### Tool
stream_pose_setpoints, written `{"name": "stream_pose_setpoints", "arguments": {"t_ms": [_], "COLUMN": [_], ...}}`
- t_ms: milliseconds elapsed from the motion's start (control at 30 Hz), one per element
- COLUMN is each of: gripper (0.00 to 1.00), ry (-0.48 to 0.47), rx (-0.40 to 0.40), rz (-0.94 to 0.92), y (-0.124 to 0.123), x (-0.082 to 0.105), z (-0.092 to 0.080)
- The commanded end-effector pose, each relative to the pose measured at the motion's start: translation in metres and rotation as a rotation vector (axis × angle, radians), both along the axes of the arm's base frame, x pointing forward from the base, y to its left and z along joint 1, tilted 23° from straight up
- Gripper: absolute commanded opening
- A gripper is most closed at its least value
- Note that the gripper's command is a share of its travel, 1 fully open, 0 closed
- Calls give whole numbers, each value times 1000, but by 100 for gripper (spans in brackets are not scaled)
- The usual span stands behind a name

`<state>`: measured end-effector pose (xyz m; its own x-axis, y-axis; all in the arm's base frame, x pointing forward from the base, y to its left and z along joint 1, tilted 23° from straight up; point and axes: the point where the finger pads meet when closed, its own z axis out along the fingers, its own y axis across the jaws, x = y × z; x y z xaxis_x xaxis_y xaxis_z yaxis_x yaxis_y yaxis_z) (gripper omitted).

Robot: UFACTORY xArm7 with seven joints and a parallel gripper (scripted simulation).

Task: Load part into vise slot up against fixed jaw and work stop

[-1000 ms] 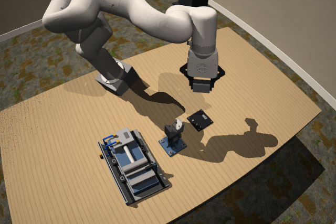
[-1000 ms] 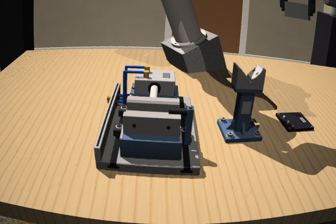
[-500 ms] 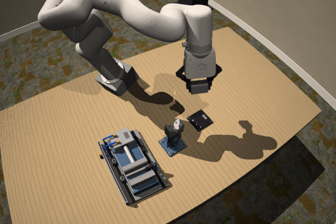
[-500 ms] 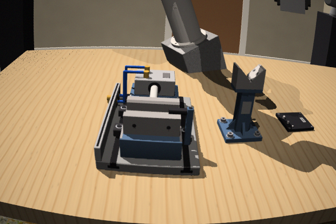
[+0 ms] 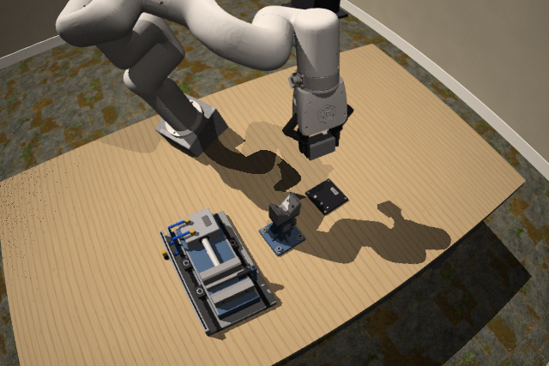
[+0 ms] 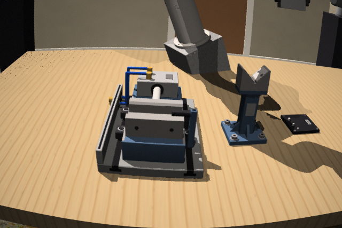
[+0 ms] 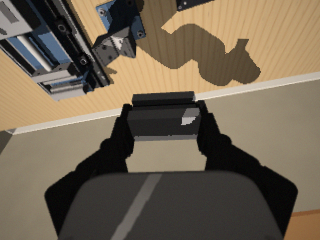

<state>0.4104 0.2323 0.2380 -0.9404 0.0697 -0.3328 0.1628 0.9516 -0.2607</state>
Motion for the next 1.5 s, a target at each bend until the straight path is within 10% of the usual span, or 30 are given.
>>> {"name": "stream_pose_setpoints", "arguments": {"t_ms": [0, 1467], "gripper": [0, 0], "ry": [39, 350], "rx": [-27, -269], "rz": [121, 908], "y": [-6, -56], "x": [2, 10], "z": [5, -7]}}
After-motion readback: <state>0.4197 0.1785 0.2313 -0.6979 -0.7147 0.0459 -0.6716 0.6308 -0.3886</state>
